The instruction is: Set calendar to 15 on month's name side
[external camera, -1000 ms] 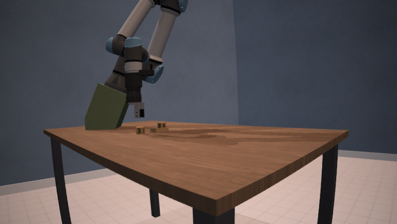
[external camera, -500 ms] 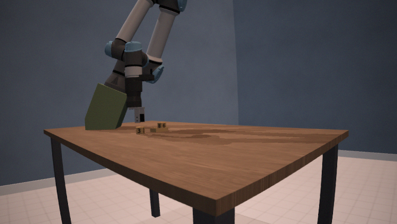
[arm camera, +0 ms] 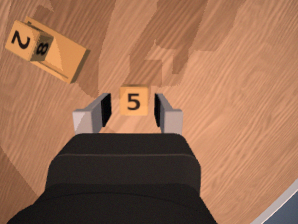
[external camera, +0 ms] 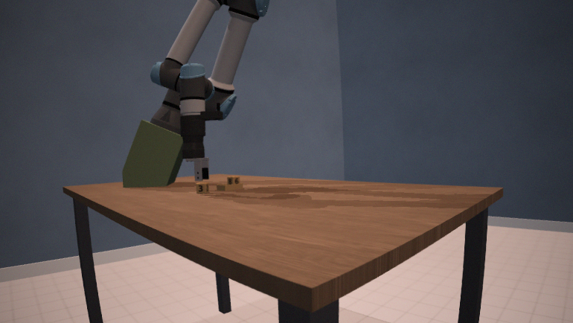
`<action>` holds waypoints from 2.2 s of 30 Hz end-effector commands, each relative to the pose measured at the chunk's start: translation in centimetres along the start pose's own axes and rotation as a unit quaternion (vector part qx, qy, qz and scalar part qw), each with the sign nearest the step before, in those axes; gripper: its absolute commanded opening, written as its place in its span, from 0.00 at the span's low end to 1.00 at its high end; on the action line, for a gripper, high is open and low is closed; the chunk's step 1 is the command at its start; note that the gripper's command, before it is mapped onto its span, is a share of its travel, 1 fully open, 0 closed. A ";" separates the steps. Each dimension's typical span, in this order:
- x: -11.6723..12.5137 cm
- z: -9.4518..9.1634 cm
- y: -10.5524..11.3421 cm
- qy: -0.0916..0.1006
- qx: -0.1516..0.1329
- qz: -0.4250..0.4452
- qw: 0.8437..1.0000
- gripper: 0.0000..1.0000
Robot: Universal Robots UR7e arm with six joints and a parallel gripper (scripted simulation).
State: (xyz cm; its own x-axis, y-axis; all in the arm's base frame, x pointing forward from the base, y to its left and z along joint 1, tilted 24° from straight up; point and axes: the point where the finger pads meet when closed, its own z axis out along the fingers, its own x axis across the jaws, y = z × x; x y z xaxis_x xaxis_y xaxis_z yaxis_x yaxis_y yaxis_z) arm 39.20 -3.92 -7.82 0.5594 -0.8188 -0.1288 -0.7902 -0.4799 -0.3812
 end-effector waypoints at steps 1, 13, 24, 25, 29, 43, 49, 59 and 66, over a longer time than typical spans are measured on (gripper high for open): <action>0.0 0.1 0.0 0.001 0.000 0.000 1.000 0.87; 0.0 0.1 0.0 0.001 0.000 0.000 1.000 0.87; 0.0 0.1 0.0 0.001 0.000 0.000 1.000 0.87; 0.0 0.1 0.0 0.001 0.000 0.000 1.000 0.87; 0.0 0.1 0.0 0.001 0.000 0.000 1.000 0.87; 0.0 -0.2 0.0 0.001 0.000 0.000 1.000 0.87; 0.0 -1.0 0.0 0.001 0.000 0.000 1.000 0.87; 0.0 -3.7 0.0 0.001 0.000 0.000 1.000 0.87; 0.0 -4.0 0.0 0.001 0.000 0.000 1.000 0.87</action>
State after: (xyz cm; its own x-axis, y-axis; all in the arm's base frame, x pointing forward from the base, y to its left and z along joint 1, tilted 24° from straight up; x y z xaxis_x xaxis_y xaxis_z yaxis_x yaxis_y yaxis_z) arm 38.26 -5.15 -4.27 0.5594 -0.8190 -0.1275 -0.7899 -0.4802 -0.3815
